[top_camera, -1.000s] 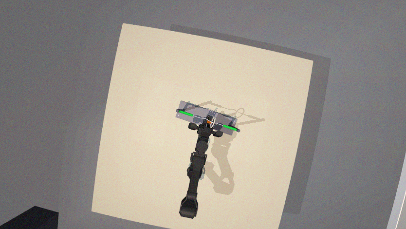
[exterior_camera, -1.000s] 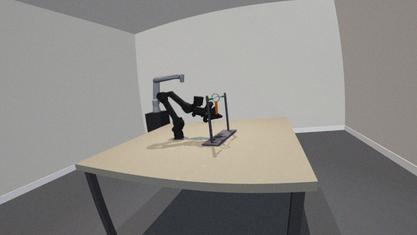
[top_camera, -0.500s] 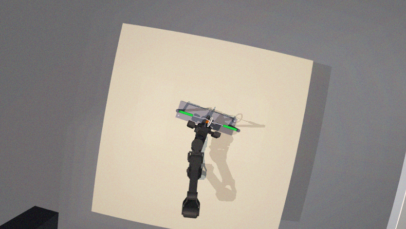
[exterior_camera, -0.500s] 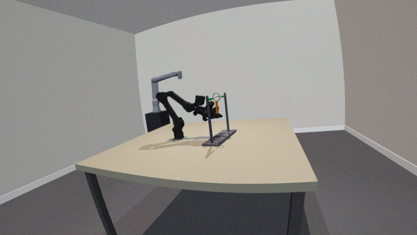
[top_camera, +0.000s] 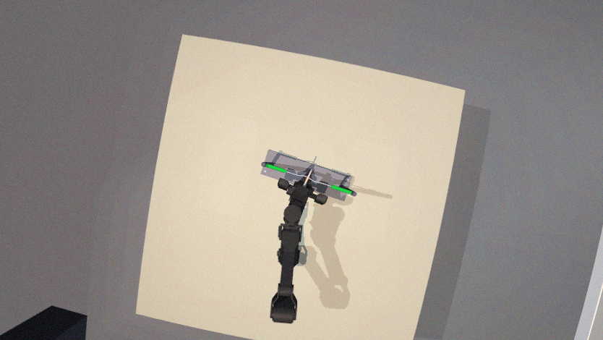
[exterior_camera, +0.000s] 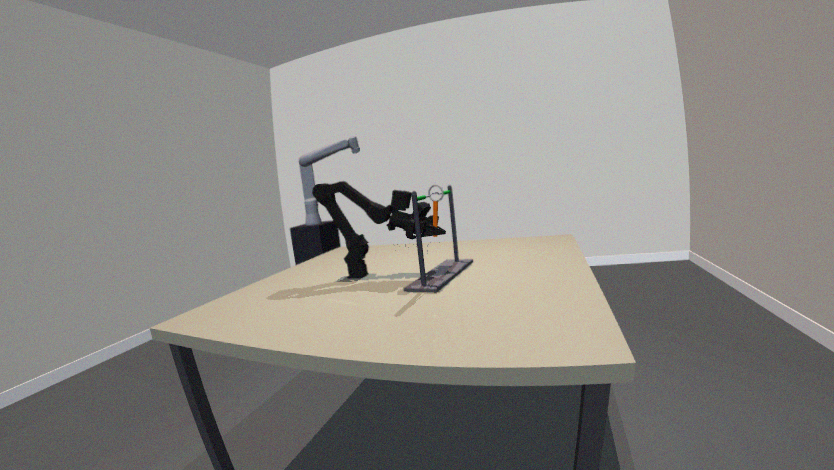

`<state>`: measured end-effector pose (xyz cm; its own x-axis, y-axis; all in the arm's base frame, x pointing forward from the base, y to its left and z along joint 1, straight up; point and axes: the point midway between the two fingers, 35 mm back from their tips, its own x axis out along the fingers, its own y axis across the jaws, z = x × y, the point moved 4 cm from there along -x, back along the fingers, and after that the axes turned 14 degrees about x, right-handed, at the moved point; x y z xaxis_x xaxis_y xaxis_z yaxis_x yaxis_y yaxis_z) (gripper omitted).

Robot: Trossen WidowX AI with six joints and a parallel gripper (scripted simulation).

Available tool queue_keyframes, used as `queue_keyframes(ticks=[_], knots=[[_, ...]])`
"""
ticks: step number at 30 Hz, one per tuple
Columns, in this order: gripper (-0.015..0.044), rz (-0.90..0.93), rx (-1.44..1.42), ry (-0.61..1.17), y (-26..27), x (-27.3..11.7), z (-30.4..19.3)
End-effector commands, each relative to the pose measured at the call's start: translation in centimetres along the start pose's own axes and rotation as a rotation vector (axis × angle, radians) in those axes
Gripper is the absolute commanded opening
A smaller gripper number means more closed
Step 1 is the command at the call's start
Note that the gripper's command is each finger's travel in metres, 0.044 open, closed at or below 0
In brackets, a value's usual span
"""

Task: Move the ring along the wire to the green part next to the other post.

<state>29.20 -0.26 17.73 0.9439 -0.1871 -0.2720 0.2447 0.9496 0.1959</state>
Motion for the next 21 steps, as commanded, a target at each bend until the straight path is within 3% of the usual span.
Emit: queue_keyframes(ticks=[1,21], knots=[[-0.015,0.028,-0.047,0.008,-0.2,0.0,0.1],[-0.015,0.168,-0.205,0.138,-0.5,-1.0,0.3]])
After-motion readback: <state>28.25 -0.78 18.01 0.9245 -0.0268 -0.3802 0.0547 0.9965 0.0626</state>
